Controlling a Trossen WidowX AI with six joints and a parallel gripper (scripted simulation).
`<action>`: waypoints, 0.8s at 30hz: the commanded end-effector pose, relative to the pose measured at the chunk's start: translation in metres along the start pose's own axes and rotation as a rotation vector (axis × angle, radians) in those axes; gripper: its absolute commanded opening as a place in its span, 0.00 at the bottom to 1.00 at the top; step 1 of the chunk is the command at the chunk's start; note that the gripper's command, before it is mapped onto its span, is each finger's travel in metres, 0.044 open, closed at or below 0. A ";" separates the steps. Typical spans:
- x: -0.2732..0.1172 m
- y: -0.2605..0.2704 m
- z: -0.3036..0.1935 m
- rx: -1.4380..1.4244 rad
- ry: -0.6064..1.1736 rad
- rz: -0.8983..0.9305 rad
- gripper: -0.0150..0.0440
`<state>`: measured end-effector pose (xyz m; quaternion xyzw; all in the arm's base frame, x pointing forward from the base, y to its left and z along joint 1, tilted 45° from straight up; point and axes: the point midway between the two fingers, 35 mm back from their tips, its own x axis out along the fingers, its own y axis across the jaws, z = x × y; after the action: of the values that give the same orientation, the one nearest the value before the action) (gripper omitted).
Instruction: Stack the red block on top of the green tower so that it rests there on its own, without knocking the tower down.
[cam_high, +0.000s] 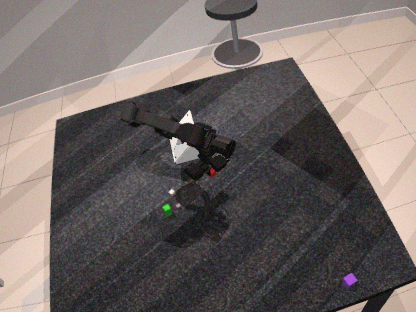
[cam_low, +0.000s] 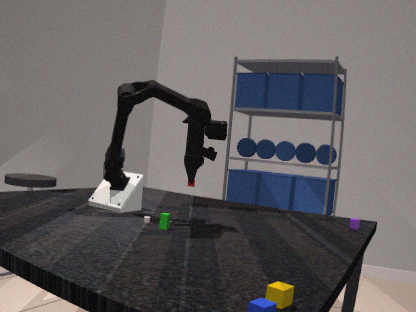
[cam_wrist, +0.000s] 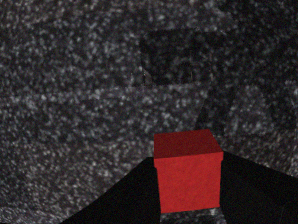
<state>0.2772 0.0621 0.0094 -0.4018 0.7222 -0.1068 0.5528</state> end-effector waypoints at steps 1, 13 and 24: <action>-0.004 -0.001 0.000 0.007 -0.005 0.005 0.25; -0.007 -0.086 -0.015 0.002 -0.018 0.018 0.25; -0.005 -0.164 -0.055 0.006 -0.009 0.004 0.25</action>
<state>0.3044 -0.0411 0.1120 -0.3962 0.7237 -0.1021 0.5558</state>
